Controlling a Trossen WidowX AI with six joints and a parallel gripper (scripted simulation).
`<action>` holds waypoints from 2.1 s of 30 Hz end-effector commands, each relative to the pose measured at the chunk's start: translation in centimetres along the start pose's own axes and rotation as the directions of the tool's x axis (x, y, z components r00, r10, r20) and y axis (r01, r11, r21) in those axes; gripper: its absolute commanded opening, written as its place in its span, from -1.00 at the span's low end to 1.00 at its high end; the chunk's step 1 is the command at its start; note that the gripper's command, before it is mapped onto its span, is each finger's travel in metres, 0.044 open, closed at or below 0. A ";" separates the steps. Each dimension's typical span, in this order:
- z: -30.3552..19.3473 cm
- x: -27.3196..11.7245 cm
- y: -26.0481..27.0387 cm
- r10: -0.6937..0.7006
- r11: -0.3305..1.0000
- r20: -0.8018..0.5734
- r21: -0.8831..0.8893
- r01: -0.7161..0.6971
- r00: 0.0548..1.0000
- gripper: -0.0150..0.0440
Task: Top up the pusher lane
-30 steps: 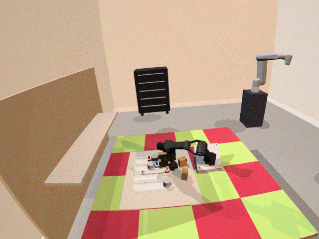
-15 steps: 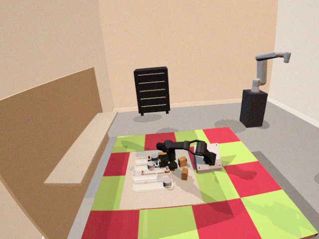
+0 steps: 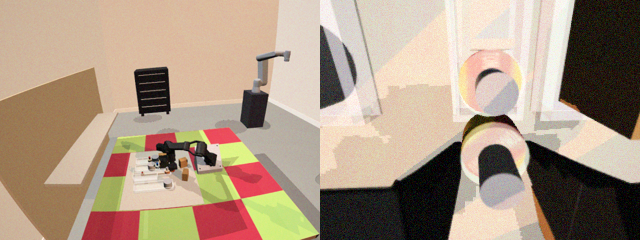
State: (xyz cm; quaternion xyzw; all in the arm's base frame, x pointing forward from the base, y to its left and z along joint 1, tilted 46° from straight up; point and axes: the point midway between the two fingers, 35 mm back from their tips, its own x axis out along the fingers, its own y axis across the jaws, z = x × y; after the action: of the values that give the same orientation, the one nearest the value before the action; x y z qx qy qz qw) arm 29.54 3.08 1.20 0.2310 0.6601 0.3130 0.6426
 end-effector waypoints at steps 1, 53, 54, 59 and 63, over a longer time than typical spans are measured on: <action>0.9 -0.3 0.1 -0.002 1.000 0.021 -0.015 0.002 1.000 -0.49; 2.8 -0.6 0.2 -0.001 1.000 0.022 -0.016 0.002 1.000 -0.49; 2.9 -0.6 0.2 -0.001 1.000 0.022 -0.016 0.002 1.000 -0.49; 3.1 -0.7 0.3 -0.001 1.000 0.022 -0.016 0.002 1.000 -0.49; 3.2 -0.7 0.3 -0.001 1.000 0.022 -0.016 0.002 1.000 -0.49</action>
State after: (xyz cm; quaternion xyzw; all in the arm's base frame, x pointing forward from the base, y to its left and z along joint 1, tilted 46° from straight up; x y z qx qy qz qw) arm 31.68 3.25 1.47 0.2301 0.6622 0.3127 0.6410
